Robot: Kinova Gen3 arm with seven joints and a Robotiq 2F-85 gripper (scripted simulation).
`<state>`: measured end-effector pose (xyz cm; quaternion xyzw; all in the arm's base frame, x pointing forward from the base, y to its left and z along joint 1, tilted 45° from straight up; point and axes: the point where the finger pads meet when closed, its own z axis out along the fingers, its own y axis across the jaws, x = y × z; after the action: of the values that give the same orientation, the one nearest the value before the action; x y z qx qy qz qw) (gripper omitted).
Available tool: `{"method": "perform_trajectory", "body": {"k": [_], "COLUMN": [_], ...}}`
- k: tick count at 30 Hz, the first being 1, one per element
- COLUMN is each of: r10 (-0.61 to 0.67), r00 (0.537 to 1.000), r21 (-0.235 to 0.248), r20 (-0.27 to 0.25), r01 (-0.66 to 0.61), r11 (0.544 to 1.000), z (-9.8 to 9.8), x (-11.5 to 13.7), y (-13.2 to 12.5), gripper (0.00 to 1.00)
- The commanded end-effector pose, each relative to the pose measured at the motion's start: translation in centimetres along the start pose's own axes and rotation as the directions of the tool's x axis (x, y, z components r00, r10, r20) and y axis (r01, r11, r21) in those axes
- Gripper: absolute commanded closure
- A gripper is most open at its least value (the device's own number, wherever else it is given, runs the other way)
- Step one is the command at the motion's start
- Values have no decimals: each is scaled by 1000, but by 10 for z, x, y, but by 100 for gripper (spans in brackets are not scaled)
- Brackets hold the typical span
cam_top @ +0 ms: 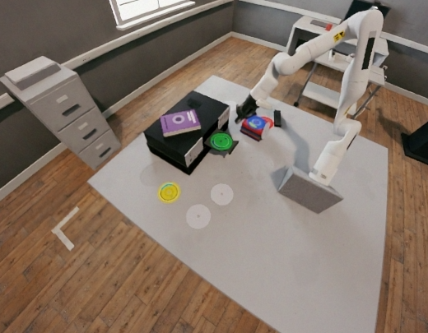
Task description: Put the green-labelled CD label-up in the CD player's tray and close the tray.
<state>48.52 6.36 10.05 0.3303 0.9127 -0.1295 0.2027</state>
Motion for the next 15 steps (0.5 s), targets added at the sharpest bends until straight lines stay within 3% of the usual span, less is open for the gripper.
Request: {"method": "perform_trajectory", "body": {"k": [1, 15], "r10": [6, 65], "r00": [1000, 998], "r21": [-3, -16], "r20": [2, 10], "r01": [-6, -65], "r11": [1000, 998], "z": [-1, 1], "x": [1, 4], "y": [1, 0], "gripper": [90, 90]}}
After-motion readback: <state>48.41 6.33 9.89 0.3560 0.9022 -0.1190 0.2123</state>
